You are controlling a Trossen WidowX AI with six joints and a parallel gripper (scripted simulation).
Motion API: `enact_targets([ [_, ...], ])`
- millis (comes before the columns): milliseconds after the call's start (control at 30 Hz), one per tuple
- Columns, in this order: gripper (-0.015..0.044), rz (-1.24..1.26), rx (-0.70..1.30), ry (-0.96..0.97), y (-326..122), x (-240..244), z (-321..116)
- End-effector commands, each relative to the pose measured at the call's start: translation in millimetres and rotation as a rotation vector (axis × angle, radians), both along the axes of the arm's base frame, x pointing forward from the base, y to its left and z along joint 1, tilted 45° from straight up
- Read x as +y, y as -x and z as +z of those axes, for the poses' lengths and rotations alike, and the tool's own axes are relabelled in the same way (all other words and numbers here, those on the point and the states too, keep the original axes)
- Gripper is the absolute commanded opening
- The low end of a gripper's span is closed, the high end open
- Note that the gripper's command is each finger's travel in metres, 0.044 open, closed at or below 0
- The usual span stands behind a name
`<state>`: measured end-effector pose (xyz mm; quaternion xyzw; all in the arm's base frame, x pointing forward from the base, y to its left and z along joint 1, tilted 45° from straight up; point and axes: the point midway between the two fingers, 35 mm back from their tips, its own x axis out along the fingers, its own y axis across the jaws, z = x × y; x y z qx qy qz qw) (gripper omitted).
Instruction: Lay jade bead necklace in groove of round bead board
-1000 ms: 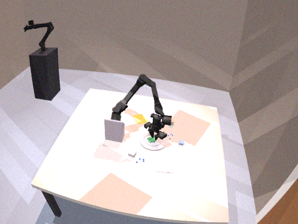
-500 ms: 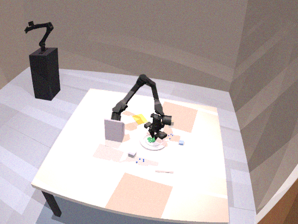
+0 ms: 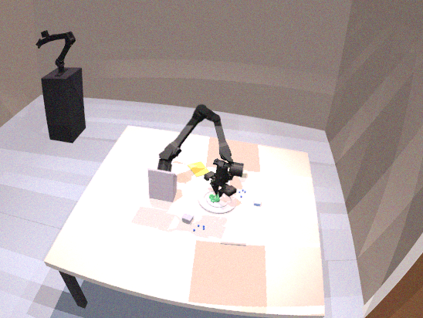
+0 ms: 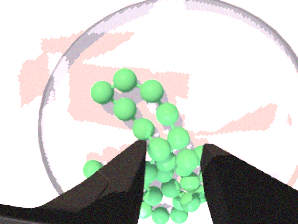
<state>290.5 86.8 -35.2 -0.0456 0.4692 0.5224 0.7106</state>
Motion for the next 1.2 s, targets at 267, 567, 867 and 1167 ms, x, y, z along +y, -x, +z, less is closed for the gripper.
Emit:
enact_targets([
  [267,0.0000,0.006,-0.007,-0.001,-13,3,6],
  [567,0.0000,0.006,-0.007,-0.002,-13,9,-1],
  [867,0.0157,0.009,-0.017,0.001,-15,8,0],
  [1167,0.0394,0.008,-0.012,0.000,-14,5,3],
])
